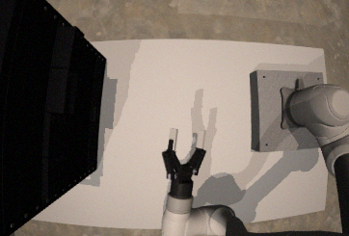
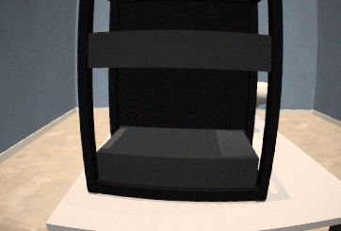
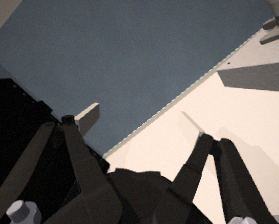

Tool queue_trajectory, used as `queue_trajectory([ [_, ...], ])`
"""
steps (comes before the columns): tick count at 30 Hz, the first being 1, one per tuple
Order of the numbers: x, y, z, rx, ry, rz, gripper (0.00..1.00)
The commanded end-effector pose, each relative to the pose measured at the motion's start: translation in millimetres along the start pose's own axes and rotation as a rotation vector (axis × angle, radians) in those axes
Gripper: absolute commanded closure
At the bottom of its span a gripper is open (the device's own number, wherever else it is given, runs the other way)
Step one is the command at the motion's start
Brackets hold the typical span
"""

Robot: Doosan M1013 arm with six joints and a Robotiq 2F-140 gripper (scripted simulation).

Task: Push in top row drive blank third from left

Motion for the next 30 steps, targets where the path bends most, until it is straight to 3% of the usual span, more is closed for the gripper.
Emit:
queue_trajectory([
  [1,0.0,0.1,-0.1,0.000,0.000,0.000,0.00],
  [10,1.0,0.8,-1.4,0.004,0.006,-0.011,0.00],
  [20,8.2,6.1,-11.4,0.035,0.048,-0.088,0.00],
  [30,31.0,22.8,-41.3,0.130,0.172,-0.319,0.00],
])
Point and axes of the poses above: the point where the finger pads meet when closed, its own x axis out along the fingers, its own z axis across the jaws, y = z × x, the point moved 3 cm from there along -x, back along the fingers, and after that the axes turned 6 degrees about -x, right-handed, at the moved point
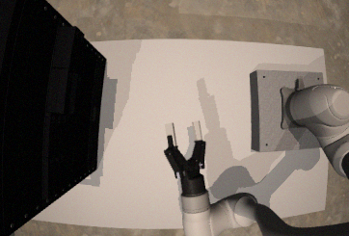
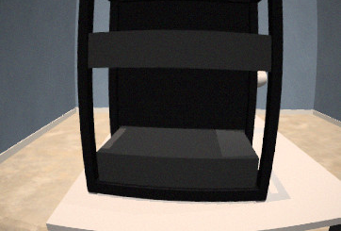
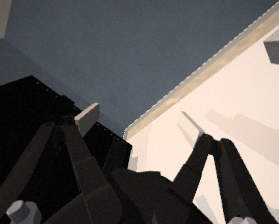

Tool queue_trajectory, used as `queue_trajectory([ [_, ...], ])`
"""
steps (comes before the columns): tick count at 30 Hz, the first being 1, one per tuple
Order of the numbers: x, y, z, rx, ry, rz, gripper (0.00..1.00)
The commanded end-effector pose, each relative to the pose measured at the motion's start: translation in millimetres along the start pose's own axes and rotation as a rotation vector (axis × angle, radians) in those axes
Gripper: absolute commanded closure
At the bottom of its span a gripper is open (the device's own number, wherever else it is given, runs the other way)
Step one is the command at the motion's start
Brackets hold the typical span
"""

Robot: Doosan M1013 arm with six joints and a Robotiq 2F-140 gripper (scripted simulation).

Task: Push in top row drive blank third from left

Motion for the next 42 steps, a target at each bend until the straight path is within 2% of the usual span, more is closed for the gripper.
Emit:
queue_trajectory([
  [1,10.0,8.3,-11.8,0.040,0.053,-0.097,0.00],
  [5,23.5,19.6,-27.9,0.095,0.125,-0.230,0.00],
  [7,23.5,19.6,-27.9,0.095,0.125,-0.230,0.00],
  [22,84.5,59.0,-93.0,0.311,0.400,-0.730,0.00],
  [24,84.5,59.0,-93.0,0.311,0.400,-0.730,0.00],
  [34,111.7,74.8,-120.8,0.403,0.524,-0.958,0.00],
  [39,122.2,79.2,-132.9,0.440,0.568,-1.028,0.00],
  [42,124.0,79.9,-134.0,0.444,0.574,-1.042,0.00],
])
Point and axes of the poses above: the point where the finger pads meet when closed, its own x axis out along the fingers, its own z axis across the jaws, y = z × x, the point moved 3 cm from there along -x, back along the fingers, and after that the axes turned 6 degrees about -x, right-handed, at the moved point
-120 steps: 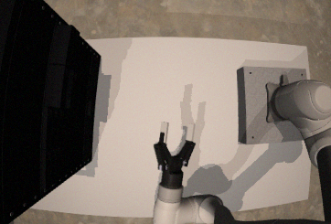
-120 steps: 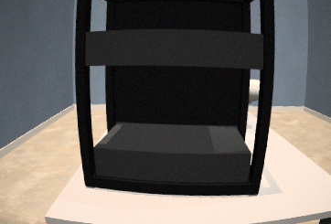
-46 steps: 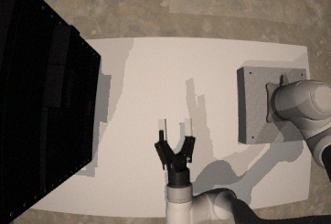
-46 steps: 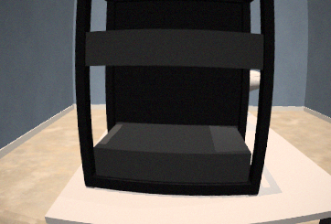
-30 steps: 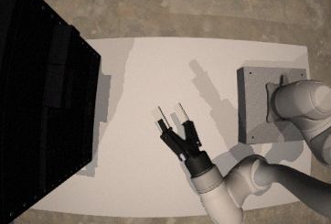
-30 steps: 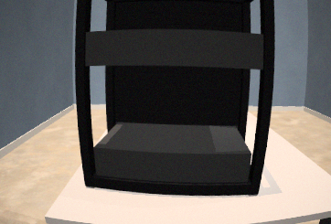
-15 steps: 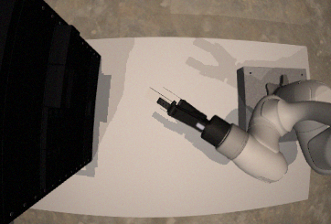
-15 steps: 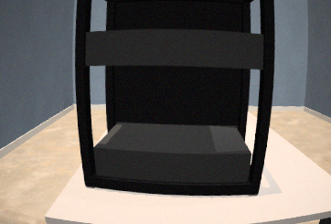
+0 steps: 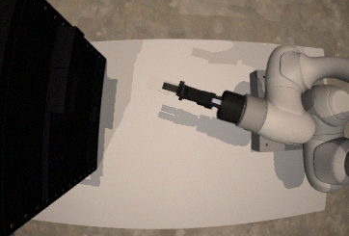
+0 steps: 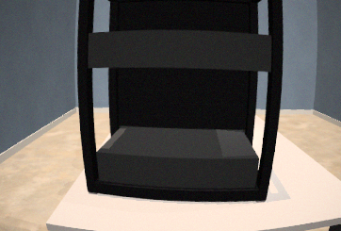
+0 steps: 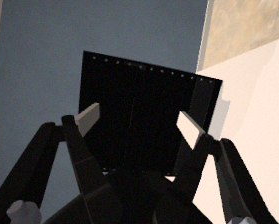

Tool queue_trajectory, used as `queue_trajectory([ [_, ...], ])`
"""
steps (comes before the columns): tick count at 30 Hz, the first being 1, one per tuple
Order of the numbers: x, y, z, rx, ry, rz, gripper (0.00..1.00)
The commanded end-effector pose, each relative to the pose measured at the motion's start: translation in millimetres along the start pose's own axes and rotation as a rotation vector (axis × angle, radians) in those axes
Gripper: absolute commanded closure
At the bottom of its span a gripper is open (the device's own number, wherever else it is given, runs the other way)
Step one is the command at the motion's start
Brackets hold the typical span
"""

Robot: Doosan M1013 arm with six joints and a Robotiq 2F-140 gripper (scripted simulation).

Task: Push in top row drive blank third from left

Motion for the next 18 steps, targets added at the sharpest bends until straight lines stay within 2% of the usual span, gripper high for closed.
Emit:
queue_trajectory([
  [1,4.8,6.1,-3.7,0.022,0.037,-0.058,0.00],
  [9,13.7,17.5,-13.6,0.054,0.086,-0.135,0.00],
  [18,16.7,22.4,-16.2,0.071,0.102,-0.178,0.00],
])
Point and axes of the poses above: the point where the finger pads meet when closed, its own x axis out along the fingers, its own z axis across the jaws, y = z × x, the point moved 3 cm from there along -x, back along the fingers, and after that the axes turned 6 degrees about -x, right-handed, at the moved point
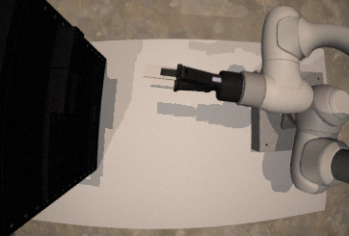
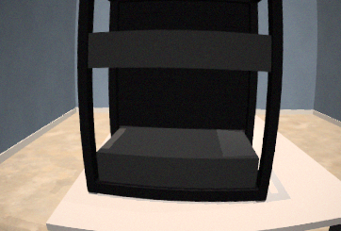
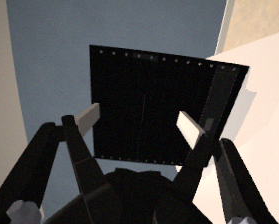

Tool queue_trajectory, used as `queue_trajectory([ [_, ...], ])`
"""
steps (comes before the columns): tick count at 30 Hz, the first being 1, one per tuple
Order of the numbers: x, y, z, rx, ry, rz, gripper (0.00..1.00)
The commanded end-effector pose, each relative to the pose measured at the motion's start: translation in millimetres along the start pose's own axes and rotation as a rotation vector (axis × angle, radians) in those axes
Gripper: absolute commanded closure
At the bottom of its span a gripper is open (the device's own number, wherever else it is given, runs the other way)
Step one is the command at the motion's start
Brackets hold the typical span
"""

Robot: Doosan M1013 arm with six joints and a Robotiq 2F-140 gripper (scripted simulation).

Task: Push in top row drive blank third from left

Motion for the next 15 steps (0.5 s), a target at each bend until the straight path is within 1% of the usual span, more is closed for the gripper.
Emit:
queue_trajectory([
  [1,0.6,1.4,-0.7,0.005,0.005,-0.015,0.00],
  [15,0.9,2.9,-1.0,0.011,0.008,-0.029,0.00],
])
Point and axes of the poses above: the point where the finger pads meet when closed, its own x axis out along the fingers, its own z axis across the jaws, y = z × x, the point moved 3 cm from there along -x, back along the fingers, and after that the axes turned 6 degrees about -x, right-handed, at the moved point
